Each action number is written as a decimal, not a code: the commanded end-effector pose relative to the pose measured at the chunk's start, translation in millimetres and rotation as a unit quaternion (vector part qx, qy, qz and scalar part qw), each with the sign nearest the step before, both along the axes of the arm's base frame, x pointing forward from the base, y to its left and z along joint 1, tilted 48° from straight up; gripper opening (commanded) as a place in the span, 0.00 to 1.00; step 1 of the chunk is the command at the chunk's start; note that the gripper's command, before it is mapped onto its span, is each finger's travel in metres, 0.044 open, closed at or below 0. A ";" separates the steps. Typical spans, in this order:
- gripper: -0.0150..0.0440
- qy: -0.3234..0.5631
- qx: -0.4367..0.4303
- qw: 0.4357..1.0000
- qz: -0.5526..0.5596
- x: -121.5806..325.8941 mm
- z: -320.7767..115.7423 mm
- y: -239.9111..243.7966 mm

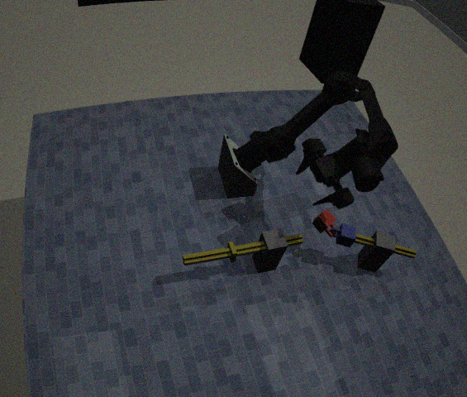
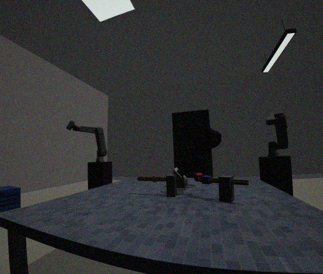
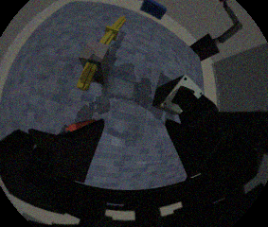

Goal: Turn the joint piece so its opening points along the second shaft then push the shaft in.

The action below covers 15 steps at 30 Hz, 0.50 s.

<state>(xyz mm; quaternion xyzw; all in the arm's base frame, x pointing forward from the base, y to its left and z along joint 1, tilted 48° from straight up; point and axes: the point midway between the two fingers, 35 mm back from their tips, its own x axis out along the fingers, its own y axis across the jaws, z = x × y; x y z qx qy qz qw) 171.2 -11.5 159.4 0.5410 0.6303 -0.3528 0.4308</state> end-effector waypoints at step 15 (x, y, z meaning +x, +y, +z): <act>1.00 0.144 0.063 0.951 -0.267 2.1 -15.5 9.4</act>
